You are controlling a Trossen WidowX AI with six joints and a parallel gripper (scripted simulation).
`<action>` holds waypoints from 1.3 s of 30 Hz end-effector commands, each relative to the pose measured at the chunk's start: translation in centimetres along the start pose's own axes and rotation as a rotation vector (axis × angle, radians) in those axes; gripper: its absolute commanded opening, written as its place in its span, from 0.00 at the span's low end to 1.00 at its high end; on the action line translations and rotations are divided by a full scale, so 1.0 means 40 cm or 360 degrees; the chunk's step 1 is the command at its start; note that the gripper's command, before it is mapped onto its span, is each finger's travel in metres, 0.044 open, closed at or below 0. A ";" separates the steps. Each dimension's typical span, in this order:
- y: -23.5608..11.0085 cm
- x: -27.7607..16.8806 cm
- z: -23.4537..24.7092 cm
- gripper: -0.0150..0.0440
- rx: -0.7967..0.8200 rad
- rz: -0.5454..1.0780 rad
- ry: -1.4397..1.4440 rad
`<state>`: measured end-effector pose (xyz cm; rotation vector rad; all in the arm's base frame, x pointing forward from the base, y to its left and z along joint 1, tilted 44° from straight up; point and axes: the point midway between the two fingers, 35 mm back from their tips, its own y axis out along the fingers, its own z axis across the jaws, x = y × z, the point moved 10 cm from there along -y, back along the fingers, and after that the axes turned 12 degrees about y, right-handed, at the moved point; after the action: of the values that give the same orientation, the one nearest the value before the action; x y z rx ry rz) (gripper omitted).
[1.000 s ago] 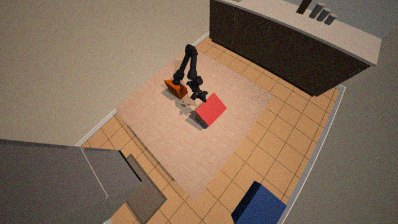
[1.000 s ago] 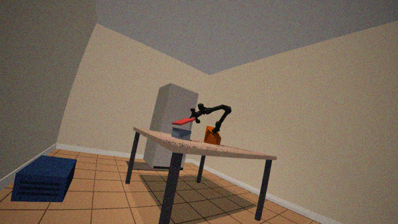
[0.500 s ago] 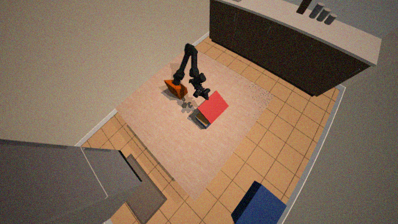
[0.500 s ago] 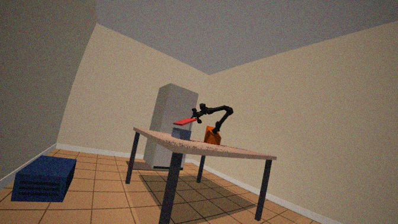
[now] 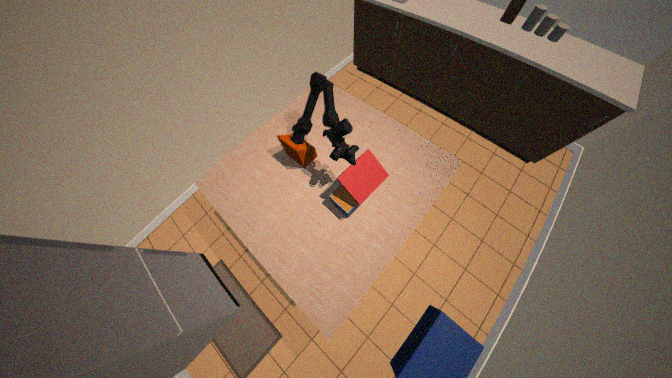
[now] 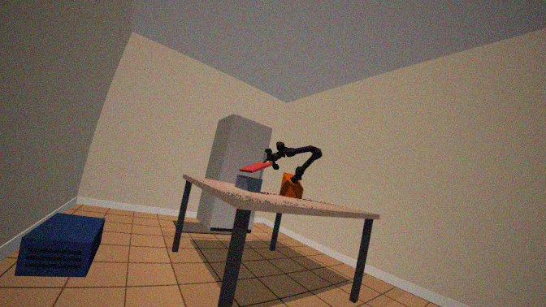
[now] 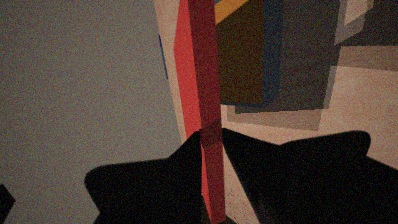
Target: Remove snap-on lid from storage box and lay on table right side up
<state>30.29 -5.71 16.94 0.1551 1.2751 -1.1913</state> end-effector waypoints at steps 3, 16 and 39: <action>-0.009 -0.036 -0.001 0.25 0.0028 0.0001 -0.0005; -0.012 -0.099 -0.018 0.25 0.0027 0.0002 -0.0003; -0.018 -0.211 -0.047 0.25 0.0027 0.0005 -0.0001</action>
<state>29.98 -0.08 22.21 0.1521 1.2809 -1.1905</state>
